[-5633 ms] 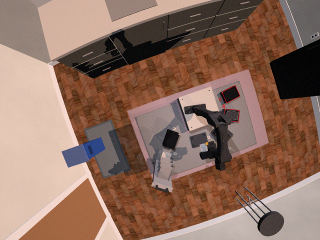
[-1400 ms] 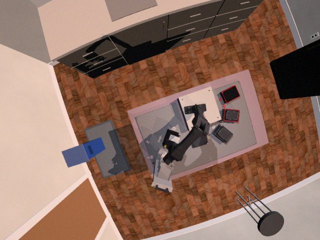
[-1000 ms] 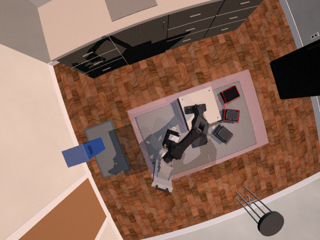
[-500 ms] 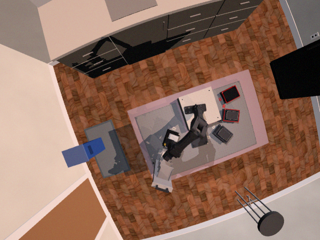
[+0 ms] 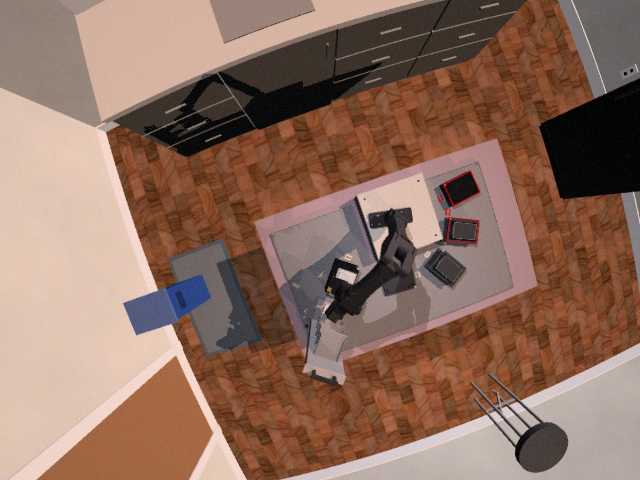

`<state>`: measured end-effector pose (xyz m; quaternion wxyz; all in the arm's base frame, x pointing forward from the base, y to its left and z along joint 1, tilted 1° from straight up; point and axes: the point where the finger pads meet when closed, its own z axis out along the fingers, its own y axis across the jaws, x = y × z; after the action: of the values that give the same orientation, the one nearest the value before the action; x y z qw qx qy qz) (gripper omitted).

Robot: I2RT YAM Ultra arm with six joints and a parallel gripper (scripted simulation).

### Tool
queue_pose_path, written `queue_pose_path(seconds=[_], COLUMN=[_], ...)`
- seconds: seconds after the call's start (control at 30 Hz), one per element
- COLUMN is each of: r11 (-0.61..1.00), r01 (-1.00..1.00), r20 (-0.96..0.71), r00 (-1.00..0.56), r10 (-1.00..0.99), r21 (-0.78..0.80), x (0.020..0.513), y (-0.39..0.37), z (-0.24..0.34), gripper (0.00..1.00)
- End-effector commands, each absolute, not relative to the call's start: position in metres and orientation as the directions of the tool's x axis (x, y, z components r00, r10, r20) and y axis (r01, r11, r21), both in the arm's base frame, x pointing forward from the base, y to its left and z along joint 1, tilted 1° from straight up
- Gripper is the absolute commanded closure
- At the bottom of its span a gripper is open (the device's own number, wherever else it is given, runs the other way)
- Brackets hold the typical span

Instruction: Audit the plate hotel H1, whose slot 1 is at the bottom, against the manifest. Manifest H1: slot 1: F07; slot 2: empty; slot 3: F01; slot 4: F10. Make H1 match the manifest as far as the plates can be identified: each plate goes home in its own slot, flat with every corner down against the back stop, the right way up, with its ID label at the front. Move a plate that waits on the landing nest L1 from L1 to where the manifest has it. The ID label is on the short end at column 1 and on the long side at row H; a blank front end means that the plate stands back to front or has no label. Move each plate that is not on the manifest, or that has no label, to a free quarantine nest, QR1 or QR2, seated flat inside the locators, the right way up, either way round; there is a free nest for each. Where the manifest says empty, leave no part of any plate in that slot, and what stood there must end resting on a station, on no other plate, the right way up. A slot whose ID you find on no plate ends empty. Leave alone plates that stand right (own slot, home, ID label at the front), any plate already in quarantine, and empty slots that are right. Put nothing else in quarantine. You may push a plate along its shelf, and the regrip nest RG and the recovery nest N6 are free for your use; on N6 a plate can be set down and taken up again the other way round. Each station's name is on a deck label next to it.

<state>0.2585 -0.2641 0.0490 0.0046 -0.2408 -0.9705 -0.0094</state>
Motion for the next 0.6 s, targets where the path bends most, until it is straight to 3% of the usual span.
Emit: queue_pose_path(seconds=[0.0, 0.57], r11=[0.884, 0.884], r01=[0.467, 0.467], r20=[-0.008, -0.008], r00=[-0.884, -0.884], r10=[0.467, 0.467], r21=[0.009, 0.01], x=[0.2611, 0.2597], y=[-0.2664, -0.2648], z=[0.0542, 0.0515], gripper=[0.14, 0.14])
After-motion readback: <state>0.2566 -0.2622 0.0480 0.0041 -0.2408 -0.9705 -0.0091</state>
